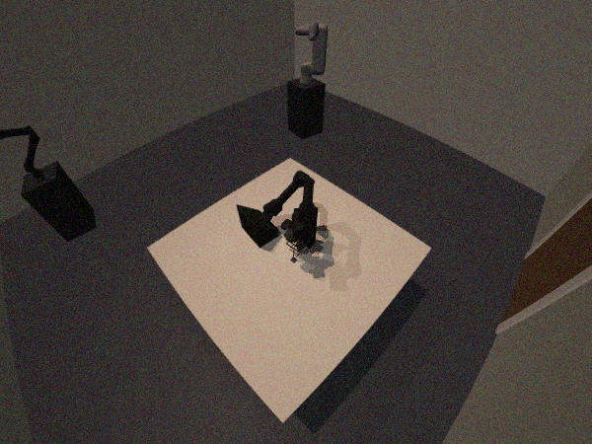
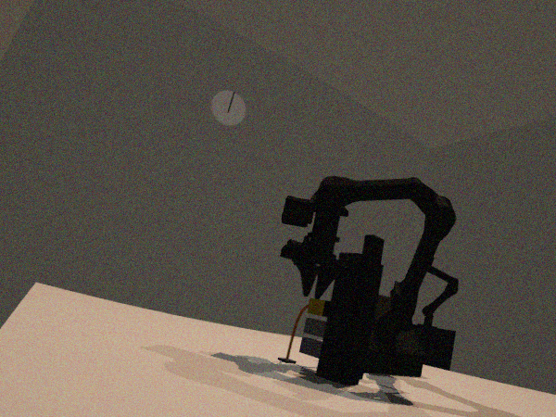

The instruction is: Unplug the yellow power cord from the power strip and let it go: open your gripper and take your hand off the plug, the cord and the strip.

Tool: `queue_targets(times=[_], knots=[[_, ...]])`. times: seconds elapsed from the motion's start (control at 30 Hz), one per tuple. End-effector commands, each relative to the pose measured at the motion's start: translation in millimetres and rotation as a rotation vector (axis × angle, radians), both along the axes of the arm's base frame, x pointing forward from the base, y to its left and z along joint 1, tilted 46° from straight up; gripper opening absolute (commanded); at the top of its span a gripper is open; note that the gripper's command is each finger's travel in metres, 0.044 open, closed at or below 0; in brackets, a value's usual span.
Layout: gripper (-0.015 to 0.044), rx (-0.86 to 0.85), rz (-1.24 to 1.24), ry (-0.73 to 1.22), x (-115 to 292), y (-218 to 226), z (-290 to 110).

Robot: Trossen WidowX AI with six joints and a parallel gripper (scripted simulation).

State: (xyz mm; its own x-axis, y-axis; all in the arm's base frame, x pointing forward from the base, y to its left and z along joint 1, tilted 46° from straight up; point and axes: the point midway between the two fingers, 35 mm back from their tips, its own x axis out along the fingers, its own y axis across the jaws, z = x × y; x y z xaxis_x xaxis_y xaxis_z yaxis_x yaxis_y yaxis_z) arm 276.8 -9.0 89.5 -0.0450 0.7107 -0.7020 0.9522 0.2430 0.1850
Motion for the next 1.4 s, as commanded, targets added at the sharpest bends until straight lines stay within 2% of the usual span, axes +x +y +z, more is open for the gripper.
queue_targets(times=[0.0,0.3,0.73,0.87,1.13,1.37], knots=[[0.0160,0.006,-0.002,0.005,-3,5,4],[0.0160,0.007,-0.002,0.005,-7,13,13],[0.0160,0.007,-0.002,0.005,-8,22,4],[0.0055,0.003,0.001,0.005,-8,20,5],[0.0002,0.003,0.001,0.005,-8,20,5],[0.0000,0.003,0.001,0.005,-5,15,1]])
